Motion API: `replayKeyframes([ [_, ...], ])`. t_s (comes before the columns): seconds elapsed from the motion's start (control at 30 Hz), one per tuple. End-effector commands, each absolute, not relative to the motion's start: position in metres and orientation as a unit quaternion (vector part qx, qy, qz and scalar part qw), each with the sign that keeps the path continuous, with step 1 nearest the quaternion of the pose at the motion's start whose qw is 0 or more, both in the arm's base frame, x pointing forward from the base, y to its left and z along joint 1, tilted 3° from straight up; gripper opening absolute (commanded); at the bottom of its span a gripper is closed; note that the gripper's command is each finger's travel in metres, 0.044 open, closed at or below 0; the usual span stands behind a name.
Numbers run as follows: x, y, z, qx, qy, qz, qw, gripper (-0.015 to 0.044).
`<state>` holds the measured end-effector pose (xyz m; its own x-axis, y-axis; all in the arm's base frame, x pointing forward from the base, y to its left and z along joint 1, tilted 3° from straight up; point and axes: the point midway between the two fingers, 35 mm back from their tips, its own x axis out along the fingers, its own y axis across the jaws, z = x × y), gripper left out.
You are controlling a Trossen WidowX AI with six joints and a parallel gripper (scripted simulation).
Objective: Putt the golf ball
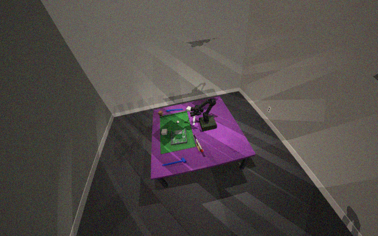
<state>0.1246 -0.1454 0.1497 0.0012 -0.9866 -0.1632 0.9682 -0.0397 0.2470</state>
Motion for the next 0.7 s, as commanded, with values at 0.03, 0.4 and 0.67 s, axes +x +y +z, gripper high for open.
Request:
replayKeyframes([
  [0.03,0.13,-0.142,0.146,0.137,0.003,-0.702,0.699,0.044],
  [0.4,0.201,-0.053,0.089,-0.067,0.476,-0.424,0.768,0.044],
  [0.67,0.217,-0.006,0.072,-0.161,0.578,-0.244,0.762,0.044],
])
